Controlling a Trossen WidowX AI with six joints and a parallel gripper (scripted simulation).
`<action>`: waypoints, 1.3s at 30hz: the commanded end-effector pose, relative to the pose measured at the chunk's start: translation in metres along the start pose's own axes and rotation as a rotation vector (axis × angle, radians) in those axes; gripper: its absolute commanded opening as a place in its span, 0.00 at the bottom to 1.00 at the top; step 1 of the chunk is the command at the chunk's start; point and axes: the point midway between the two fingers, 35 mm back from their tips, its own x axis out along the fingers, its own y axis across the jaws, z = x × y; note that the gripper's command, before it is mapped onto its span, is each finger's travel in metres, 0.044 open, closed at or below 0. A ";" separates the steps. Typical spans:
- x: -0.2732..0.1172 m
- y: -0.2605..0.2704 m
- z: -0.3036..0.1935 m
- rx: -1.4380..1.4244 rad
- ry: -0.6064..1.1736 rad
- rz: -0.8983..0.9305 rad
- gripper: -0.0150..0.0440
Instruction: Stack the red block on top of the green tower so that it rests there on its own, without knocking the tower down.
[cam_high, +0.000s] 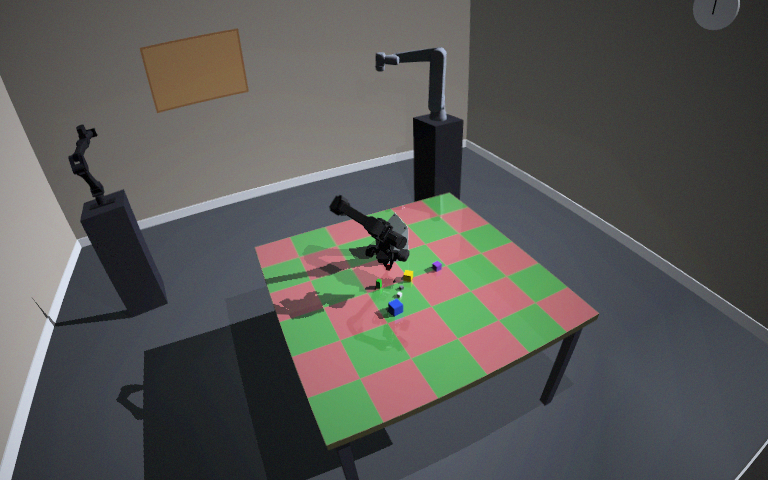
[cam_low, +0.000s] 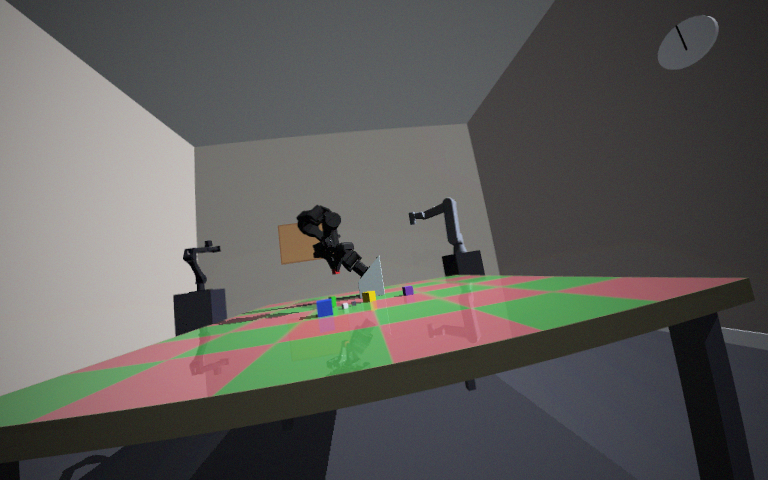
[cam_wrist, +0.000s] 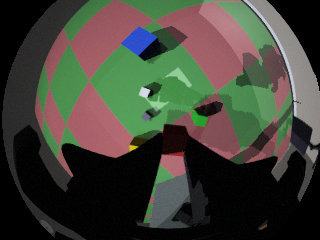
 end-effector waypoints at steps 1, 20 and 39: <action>0.002 -0.016 -0.003 -0.006 0.002 -0.003 0.25; 0.031 -0.054 -0.010 -0.025 -0.003 -0.028 0.25; 0.086 -0.058 -0.010 -0.025 -0.008 -0.033 0.25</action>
